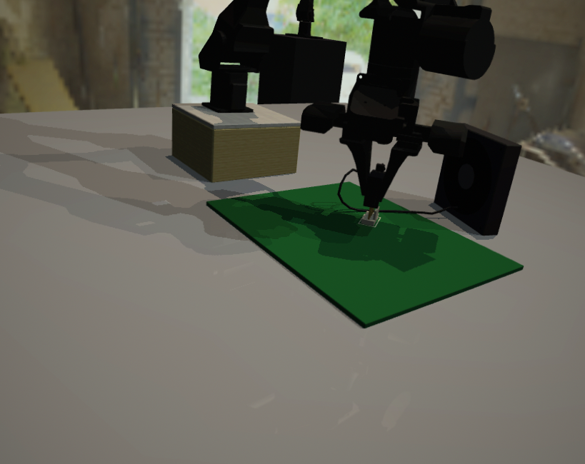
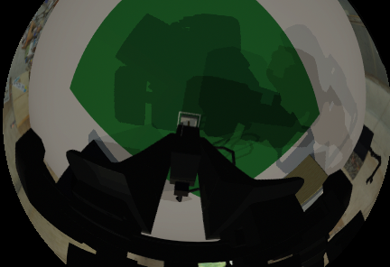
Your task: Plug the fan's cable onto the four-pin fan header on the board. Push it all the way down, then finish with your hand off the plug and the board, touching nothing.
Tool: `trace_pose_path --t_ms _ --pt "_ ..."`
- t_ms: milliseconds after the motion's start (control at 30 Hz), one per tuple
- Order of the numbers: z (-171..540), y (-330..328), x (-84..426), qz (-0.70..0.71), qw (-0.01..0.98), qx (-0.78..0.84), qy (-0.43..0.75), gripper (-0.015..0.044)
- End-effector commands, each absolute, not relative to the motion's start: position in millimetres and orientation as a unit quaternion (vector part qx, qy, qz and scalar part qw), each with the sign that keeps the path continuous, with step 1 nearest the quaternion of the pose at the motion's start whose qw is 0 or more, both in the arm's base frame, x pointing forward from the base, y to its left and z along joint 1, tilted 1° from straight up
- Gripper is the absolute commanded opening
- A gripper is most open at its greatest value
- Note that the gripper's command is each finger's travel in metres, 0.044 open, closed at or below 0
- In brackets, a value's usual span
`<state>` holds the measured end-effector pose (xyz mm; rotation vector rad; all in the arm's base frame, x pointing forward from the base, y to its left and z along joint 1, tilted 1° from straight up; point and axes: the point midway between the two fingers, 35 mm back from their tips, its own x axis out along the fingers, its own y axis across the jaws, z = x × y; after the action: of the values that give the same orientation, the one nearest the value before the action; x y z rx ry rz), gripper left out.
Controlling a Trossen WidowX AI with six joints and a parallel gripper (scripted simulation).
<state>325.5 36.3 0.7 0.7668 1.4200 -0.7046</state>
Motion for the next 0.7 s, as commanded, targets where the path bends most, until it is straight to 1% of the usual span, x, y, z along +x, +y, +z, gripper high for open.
trace_pose_path --t_ms 0,667 --pt "-0.8 35.7 325.4 -0.311 0.637 0.336 0.62 0.0" --pt "-2.8 35.7 325.2 -0.312 0.636 0.337 0.62 0.0"
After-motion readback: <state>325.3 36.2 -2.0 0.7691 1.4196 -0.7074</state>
